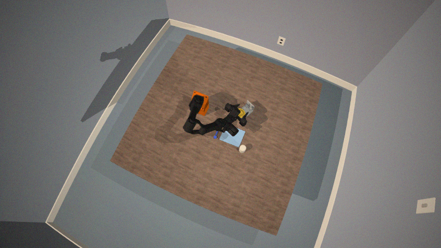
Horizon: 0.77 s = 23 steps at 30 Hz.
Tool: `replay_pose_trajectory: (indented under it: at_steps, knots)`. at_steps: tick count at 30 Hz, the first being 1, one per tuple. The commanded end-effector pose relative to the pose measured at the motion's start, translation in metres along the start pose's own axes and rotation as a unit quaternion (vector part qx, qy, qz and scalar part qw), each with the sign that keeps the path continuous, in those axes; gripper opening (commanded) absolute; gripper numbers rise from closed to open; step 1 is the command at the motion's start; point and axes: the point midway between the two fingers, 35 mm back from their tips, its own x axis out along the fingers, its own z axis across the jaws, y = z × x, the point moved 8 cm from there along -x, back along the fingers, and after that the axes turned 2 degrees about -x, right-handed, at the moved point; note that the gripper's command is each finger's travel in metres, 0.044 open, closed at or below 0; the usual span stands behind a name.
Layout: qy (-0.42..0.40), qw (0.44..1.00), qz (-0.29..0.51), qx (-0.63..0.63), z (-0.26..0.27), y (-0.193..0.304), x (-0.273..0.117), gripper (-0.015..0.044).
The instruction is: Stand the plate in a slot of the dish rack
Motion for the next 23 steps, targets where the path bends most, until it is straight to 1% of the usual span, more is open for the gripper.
replay_pose_trajectory:
  at_steps: [1,8,15,23]
  knots:
    - [0.001,1.0,-0.002,0.007,-0.001,-0.033,-0.005,0.04]
    - [-0.008,1.0,0.009,0.028,-0.002,-0.036,-0.003,0.04]
    - [-0.047,0.989,0.07,0.121,0.0,-0.045,0.002,0.04]
    - [-0.074,0.96,0.154,0.219,0.004,-0.057,0.006,0.04]
